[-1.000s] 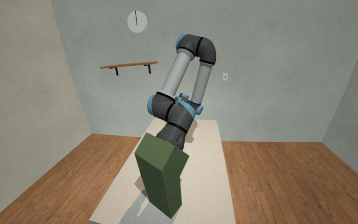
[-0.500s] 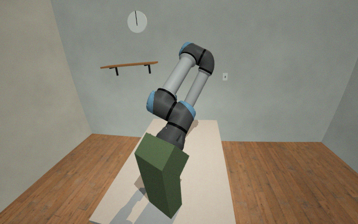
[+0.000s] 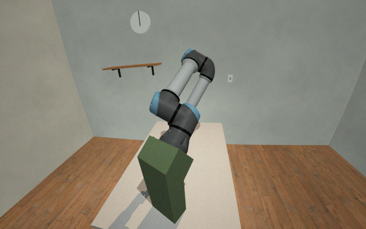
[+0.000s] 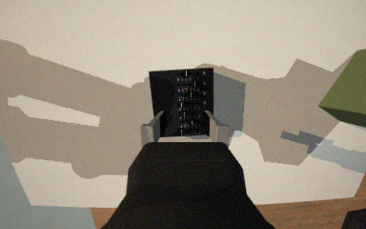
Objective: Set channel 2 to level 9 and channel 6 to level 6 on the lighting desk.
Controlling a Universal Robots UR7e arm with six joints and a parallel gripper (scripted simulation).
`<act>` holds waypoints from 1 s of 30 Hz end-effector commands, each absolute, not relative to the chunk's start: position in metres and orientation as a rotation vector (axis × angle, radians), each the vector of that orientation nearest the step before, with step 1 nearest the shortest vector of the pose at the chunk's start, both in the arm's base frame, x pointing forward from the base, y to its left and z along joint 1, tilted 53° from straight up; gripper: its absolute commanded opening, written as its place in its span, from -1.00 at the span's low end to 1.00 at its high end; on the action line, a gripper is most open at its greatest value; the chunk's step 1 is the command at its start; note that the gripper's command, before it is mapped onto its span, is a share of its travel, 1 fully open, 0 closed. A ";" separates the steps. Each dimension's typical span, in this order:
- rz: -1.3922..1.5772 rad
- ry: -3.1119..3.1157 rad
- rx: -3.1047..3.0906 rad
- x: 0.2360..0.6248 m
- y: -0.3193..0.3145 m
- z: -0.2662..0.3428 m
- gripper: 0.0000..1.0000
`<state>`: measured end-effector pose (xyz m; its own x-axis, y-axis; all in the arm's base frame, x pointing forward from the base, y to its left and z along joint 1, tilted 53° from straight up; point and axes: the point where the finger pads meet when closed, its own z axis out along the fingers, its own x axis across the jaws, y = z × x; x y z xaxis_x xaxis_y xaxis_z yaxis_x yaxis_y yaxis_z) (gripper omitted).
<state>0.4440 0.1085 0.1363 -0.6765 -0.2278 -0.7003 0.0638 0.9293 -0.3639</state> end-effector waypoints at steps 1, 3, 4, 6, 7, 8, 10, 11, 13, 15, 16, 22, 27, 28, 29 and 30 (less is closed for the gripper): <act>-0.471 2.260 -0.120 0.444 0.109 0.137 1.00; -0.475 2.256 -0.121 0.444 0.110 0.136 1.00; -0.477 2.255 -0.122 0.444 0.110 0.136 1.00; -0.479 2.253 -0.123 0.444 0.110 0.136 1.00; -0.479 2.253 -0.123 0.444 0.110 0.136 1.00; -0.480 2.253 -0.123 0.444 0.110 0.136 1.00; -0.480 2.253 -0.123 0.444 0.110 0.136 1.00; -0.480 2.252 -0.123 0.444 0.110 0.136 1.00; -0.480 2.252 -0.123 0.444 0.110 0.136 1.00; -0.480 2.252 -0.123 0.444 0.110 0.136 1.00; -0.480 2.252 -0.123 0.444 0.110 0.136 1.00; -0.480 2.252 -0.123 0.444 0.110 0.136 1.00; -0.483 2.253 -0.129 0.444 0.110 0.136 1.00; -0.485 2.254 -0.133 0.444 0.110 0.136 1.00; -0.487 2.254 -0.138 0.444 0.110 0.135 1.00; -0.491 2.255 -0.144 0.444 0.109 0.135 1.00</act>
<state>0.4443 0.1097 0.1355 -0.6677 -0.2464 -0.7024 0.0634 0.9213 -0.3835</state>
